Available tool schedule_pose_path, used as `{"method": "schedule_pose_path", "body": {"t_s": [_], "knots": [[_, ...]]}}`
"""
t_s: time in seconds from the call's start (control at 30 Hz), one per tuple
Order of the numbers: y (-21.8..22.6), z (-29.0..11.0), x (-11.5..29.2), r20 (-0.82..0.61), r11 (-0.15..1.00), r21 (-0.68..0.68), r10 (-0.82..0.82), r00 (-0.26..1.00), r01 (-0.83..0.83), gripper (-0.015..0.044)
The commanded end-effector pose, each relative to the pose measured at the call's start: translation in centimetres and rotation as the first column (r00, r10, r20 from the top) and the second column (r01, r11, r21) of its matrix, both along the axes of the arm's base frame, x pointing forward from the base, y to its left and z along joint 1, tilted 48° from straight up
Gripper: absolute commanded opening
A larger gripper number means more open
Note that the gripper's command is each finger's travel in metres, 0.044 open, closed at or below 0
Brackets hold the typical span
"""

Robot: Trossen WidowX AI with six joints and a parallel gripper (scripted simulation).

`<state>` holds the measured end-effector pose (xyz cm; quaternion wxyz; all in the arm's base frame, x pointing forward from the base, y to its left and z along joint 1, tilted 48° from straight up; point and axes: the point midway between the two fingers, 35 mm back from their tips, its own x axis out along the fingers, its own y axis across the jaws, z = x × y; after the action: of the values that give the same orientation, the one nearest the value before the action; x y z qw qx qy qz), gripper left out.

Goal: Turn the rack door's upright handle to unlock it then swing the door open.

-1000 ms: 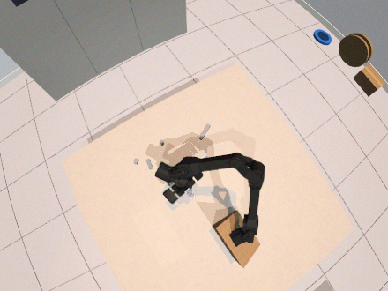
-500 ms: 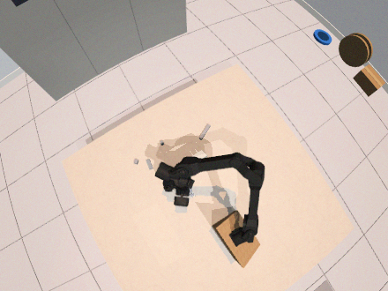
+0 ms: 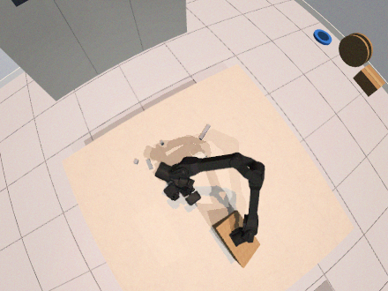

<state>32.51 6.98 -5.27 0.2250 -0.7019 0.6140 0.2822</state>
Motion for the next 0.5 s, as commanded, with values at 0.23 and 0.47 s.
{"method": "schedule_pose_path", "body": {"t_s": [0.23,0.47], "knots": [[-0.04,-0.02,0.0,-0.229,0.978,-0.005,0.204,0.952,-0.21,0.0014],[-0.04,-0.02,0.0,-0.229,0.978,-0.005,0.204,0.952,-0.21,0.0093]]}}
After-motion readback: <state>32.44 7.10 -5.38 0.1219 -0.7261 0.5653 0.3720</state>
